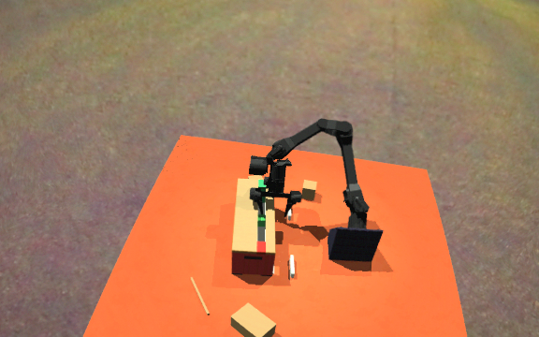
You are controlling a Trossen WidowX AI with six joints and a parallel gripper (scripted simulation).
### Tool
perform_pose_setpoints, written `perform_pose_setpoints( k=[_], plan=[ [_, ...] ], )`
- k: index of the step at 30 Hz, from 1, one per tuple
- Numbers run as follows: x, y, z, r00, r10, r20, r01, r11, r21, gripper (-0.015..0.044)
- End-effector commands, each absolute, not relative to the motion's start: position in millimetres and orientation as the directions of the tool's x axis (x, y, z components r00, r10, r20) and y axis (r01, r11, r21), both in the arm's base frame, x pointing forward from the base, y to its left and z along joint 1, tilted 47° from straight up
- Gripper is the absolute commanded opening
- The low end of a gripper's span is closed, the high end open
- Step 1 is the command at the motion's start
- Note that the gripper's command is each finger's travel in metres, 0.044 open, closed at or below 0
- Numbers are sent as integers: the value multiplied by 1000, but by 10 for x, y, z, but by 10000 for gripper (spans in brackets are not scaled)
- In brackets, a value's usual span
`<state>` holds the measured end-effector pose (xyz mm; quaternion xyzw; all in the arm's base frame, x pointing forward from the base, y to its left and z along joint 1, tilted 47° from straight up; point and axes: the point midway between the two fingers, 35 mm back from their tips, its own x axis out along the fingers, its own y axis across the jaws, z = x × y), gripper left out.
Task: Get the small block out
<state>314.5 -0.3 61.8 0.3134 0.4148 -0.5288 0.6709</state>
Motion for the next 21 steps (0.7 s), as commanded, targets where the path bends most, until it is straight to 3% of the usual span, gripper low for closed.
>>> perform_pose_setpoints(
  k=[1, 21],
  plan=[
    [3109, 80, 500, 89, -450, -889, 970, 243, -26, 400],
    [3009, 428, 110, 89, -448, -890, 970, 243, -26, 400]
  ],
)
